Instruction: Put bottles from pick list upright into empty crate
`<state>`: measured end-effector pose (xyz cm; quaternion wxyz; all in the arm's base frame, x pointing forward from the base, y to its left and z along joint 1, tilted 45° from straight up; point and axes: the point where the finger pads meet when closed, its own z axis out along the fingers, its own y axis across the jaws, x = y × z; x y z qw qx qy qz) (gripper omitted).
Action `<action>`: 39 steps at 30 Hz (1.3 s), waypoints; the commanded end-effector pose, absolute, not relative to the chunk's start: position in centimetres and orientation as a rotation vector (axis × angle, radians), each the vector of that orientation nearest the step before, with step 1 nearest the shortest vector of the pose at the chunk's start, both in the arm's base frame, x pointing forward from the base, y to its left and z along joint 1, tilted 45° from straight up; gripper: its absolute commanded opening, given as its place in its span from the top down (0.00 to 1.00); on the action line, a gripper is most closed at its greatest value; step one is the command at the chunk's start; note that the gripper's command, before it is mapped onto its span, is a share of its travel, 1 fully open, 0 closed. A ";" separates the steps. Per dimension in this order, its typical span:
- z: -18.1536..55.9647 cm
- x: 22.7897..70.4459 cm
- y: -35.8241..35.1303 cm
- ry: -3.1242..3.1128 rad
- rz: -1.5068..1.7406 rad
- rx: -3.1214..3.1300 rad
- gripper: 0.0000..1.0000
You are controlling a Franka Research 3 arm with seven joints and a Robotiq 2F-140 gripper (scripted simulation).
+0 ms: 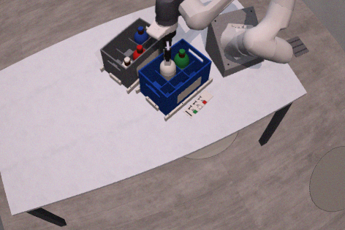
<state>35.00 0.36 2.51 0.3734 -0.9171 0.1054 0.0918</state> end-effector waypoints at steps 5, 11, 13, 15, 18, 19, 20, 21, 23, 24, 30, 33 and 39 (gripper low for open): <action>2.5 35.2 0.0 0.287 0.228 -2.352 1.00; 2.5 35.2 0.0 0.287 0.228 -2.352 1.00; 2.5 35.2 0.0 0.287 0.228 -2.352 1.00; 2.5 35.2 0.0 0.287 0.228 -2.352 1.00; 2.4 35.1 0.1 0.287 0.228 -2.352 1.00; 2.3 35.1 0.1 0.287 0.228 -2.352 1.00; 2.3 35.1 0.2 0.287 0.228 -2.352 1.00; 2.3 35.1 0.2 0.287 0.228 -2.352 1.00; 2.2 35.1 0.3 0.287 0.228 -2.352 1.00; 2.1 35.1 0.3 0.287 0.228 -2.352 1.00; 2.0 35.1 0.5 0.287 0.228 -2.352 1.00; 1.9 35.1 0.6 0.287 0.228 -2.352 1.00; 1.7 35.1 0.8 0.287 0.228 -2.352 1.00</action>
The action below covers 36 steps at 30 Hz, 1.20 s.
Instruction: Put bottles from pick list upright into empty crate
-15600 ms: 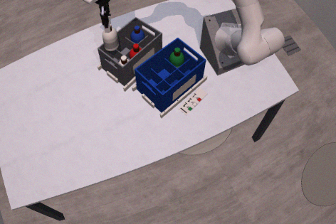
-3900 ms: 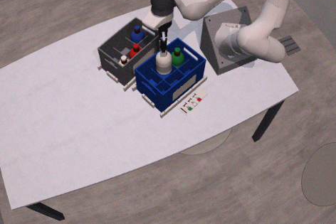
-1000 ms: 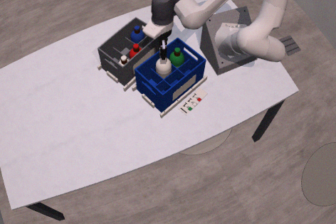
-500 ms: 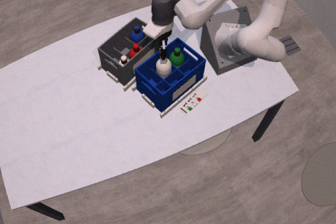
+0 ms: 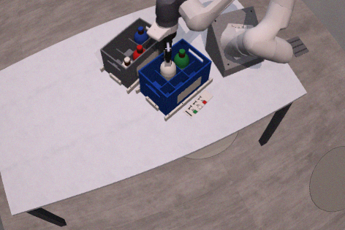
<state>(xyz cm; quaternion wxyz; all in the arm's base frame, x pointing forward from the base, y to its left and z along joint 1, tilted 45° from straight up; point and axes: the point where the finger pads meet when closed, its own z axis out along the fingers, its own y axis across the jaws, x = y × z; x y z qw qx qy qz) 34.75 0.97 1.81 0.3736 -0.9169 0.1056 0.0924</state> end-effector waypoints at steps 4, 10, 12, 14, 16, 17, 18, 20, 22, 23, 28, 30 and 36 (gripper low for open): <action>1.5 35.1 0.9 0.287 0.228 -2.352 1.00; 1.4 35.0 1.0 0.287 0.228 -2.352 1.00; 1.3 35.0 1.1 0.287 0.228 -2.352 1.00; 1.3 35.0 1.2 0.287 0.228 -2.352 1.00; 1.2 35.0 1.3 0.287 0.228 -2.352 1.00; 1.2 35.0 1.3 0.287 0.228 -2.352 1.00; 1.1 35.0 1.3 0.287 0.228 -2.352 1.00; 1.0 35.0 1.4 0.287 0.228 -2.352 1.00; 1.0 35.0 1.5 0.287 0.228 -2.352 1.00; 0.9 35.0 1.5 0.287 0.228 -2.352 1.00; 0.8 35.0 1.6 0.287 0.228 -2.352 1.00; 0.8 35.0 1.7 0.287 0.228 -2.352 1.00; 0.6 34.9 1.9 0.287 0.228 -2.352 1.00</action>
